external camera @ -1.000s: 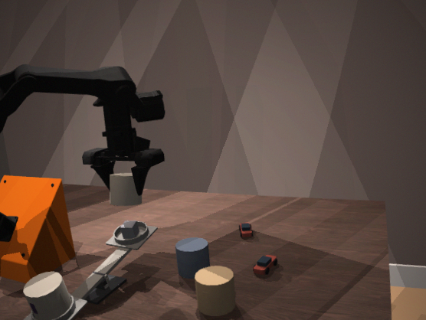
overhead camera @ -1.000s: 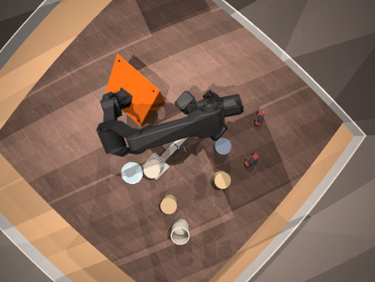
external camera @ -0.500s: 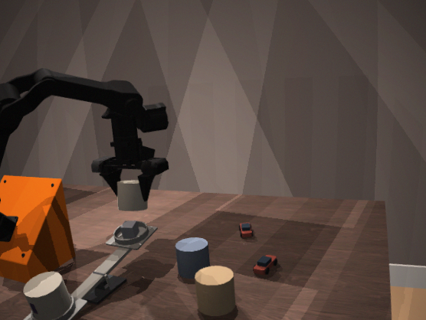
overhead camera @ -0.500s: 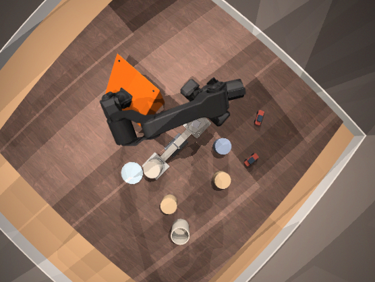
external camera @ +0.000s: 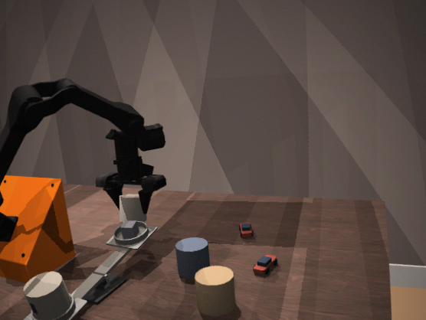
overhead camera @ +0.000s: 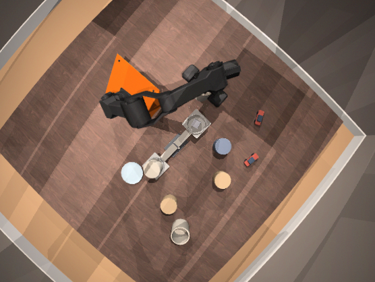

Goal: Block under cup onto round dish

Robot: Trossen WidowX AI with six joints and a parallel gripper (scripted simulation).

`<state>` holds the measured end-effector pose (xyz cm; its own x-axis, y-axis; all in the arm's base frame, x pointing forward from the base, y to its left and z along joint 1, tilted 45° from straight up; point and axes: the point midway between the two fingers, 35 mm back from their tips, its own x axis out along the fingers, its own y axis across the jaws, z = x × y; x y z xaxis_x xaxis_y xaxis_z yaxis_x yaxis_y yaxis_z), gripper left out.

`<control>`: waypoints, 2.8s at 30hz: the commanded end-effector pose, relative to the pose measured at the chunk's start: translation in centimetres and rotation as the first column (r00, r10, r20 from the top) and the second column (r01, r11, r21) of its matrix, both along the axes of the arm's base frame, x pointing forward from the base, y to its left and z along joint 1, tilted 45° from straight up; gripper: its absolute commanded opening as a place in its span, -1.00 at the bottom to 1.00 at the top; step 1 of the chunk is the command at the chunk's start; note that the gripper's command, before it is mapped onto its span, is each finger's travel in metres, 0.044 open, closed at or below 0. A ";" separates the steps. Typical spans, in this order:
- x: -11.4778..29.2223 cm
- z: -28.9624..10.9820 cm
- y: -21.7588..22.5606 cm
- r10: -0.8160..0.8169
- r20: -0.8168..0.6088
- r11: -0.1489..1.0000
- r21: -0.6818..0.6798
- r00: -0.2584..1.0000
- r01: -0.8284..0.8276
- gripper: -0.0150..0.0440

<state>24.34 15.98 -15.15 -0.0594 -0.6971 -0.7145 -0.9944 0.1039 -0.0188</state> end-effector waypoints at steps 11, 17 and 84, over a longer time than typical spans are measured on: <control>-0.3 -3.2 -2.4 -0.005 0.013 1.000 0.012 1.000 0.005 -0.49; -0.3 -3.5 -2.7 -0.005 0.013 1.000 0.012 1.000 0.005 -0.49; 2.2 3.9 -0.1 -0.511 0.544 0.844 0.172 0.666 0.507 0.39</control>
<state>26.12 16.28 -11.84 -0.0021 -0.6695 -0.7428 -0.6978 0.5330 -0.4784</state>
